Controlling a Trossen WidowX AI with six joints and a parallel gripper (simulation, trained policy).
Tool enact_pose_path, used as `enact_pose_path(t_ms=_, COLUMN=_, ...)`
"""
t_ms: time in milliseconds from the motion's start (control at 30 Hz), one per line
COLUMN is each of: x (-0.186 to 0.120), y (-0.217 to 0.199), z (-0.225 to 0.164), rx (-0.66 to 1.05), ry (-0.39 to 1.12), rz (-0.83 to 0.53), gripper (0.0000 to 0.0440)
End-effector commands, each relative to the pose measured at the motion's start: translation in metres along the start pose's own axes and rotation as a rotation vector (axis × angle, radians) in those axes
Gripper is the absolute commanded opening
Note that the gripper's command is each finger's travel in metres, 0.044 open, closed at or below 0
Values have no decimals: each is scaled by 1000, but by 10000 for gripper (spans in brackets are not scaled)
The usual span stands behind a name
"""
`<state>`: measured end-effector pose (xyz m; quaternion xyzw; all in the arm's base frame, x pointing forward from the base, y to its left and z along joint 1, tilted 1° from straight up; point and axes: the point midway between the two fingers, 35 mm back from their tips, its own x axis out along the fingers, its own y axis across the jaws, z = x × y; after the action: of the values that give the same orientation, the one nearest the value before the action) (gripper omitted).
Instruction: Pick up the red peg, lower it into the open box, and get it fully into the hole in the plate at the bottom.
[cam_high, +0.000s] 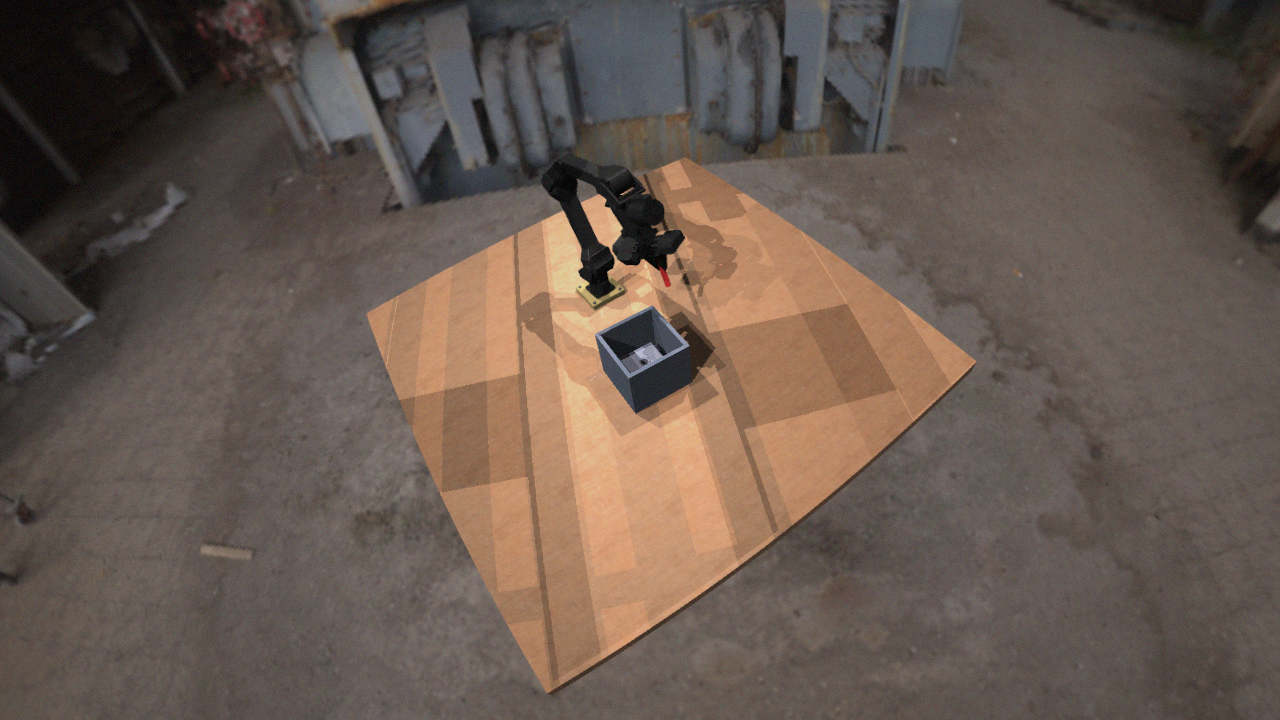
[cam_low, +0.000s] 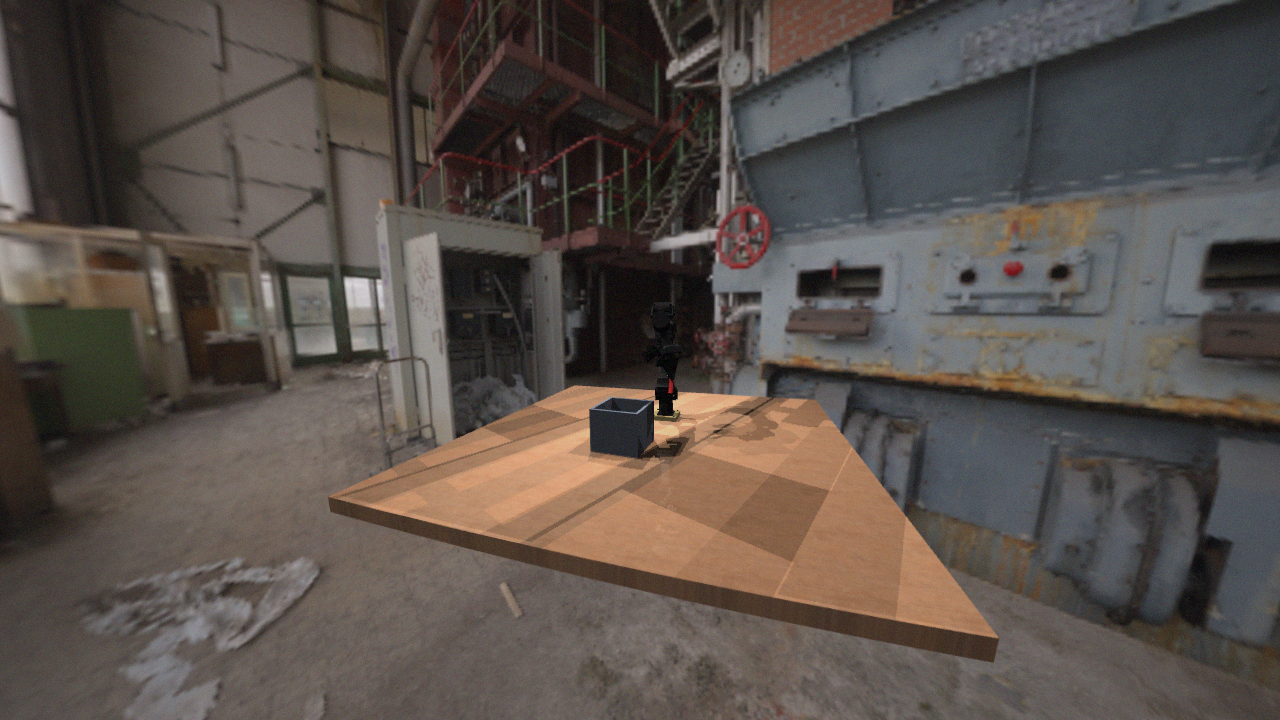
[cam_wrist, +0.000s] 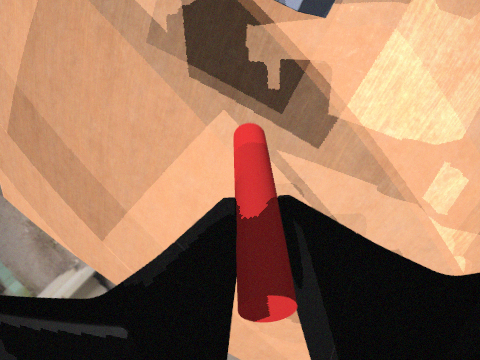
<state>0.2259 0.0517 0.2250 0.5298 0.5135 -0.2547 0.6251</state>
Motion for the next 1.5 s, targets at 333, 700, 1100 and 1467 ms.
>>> enact_pose_path(t_ms=333, x=-8, y=1, z=54, rx=75, ry=-109, rz=-53, gripper=0)
enact_pose_path(t_ms=700, x=-4, y=1, z=94, rx=127, ry=-132, rz=-96, gripper=0)
enact_pose_path(t_ms=1100, x=12, y=-1, z=131, rx=155, ry=-121, rz=-132, gripper=0)
enact_pose_path(t_ms=1467, x=42, y=-6, z=157, rx=150, ry=-87, rz=-160, gripper=0)
